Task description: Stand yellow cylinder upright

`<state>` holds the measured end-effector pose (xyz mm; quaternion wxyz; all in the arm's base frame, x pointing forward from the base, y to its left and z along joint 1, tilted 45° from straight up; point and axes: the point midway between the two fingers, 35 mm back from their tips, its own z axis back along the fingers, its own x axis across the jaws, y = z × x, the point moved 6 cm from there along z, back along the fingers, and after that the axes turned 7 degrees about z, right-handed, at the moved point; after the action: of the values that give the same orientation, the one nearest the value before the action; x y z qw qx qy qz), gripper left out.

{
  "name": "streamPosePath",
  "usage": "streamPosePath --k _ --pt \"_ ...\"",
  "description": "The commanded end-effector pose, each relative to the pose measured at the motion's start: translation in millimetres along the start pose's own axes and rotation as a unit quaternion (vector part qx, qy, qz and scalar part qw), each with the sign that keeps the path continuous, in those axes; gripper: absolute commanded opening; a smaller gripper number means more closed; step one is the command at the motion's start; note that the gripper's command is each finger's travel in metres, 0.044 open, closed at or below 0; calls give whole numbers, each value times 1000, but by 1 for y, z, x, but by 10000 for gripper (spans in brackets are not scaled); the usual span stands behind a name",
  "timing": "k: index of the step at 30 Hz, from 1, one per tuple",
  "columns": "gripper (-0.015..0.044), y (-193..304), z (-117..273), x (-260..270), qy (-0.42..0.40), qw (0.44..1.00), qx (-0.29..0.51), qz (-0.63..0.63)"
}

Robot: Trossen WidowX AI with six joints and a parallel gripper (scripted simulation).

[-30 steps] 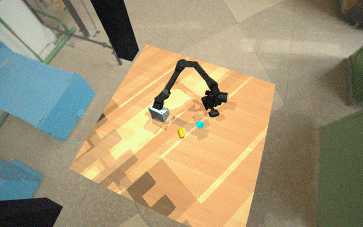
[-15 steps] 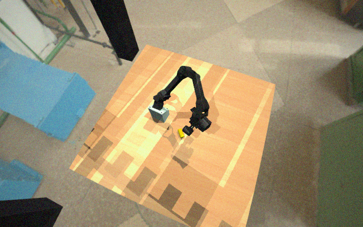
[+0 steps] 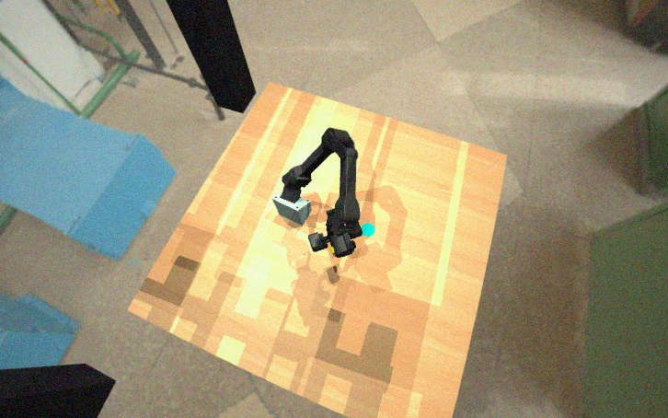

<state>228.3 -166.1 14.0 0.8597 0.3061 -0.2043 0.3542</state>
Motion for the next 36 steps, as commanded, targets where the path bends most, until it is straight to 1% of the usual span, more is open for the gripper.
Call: streamPosePath --k 1,5,6,8,11,19,24,36 --pt "309 -2 -25 -1 -2 1000 4 -7" --pt "309 -1 -90 0 -4 1000 5 -7" --pt "309 2 -102 0 -5 1000 6 -7" --pt "309 4 -111 0 -6 1000 7 -7" --pt "309 4 -111 0 -6 1000 7 -7" --pt "105 4 -111 0 -6 1000 7 -7" --pt "105 3 -110 0 -5 1000 7 -7" --pt "105 -2 -75 0 -3 1000 4 -7"
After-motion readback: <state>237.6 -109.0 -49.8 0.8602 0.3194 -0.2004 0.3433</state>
